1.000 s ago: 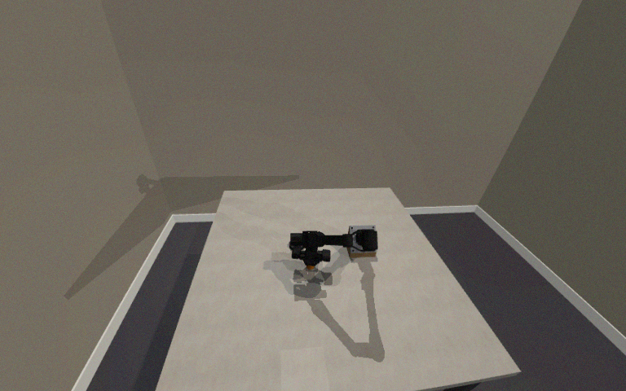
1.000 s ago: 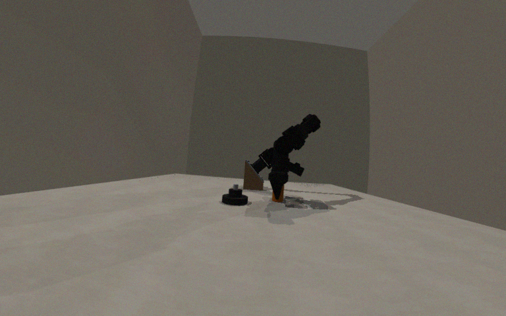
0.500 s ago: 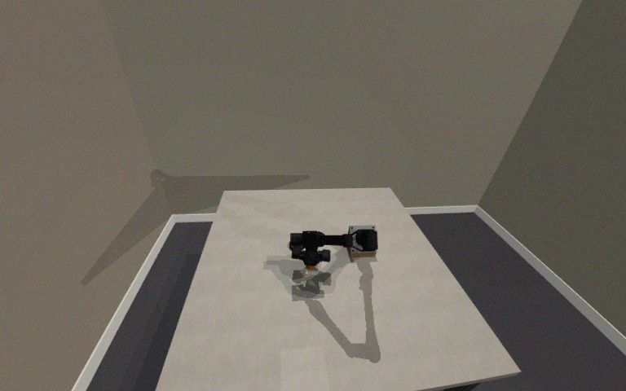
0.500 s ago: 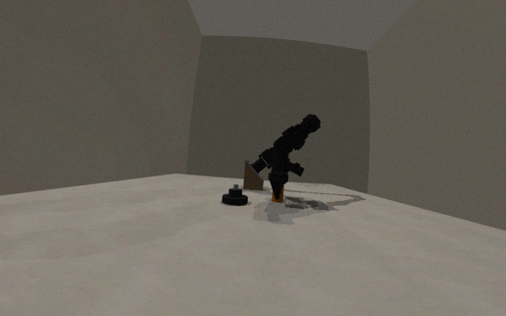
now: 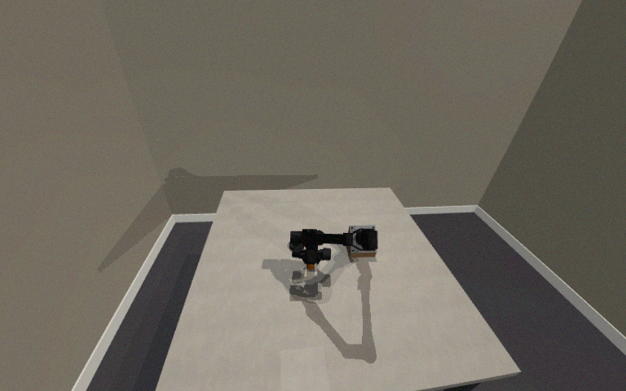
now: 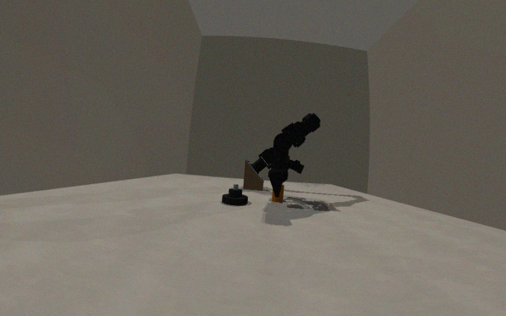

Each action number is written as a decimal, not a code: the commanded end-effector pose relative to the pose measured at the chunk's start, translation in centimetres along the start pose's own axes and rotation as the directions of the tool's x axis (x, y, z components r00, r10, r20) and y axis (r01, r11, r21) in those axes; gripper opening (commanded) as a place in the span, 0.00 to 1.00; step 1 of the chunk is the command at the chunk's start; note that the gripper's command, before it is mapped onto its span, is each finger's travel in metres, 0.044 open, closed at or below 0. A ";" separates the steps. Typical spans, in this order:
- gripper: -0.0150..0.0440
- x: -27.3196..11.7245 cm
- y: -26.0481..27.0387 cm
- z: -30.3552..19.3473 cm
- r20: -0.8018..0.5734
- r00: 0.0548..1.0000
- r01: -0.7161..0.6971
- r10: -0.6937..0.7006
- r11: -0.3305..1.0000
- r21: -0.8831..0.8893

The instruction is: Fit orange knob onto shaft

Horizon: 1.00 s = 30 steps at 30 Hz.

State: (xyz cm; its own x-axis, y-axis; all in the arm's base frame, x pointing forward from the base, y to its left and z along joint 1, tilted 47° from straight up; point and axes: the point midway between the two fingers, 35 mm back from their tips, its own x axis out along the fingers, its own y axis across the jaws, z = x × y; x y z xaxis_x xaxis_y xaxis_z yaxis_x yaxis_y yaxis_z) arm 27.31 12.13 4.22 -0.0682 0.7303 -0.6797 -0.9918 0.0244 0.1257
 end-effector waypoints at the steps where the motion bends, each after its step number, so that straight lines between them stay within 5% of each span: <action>1: 0.88 -4.6 -0.5 -0.1 -0.002 1.000 0.018 -0.018 1.000 -0.002; 4: 1.00 -7.1 -0.2 -0.1 0.003 1.000 0.017 -0.017 1.000 -0.001; 30: 1.00 -3.7 -0.4 -0.1 0.000 1.000 0.017 -0.017 1.000 -0.002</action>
State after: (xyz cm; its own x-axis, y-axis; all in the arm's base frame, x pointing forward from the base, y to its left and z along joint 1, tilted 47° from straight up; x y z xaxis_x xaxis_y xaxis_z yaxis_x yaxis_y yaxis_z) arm 28.00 8.88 7.03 -0.0475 0.7278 -0.6842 -0.9936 0.0358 0.1071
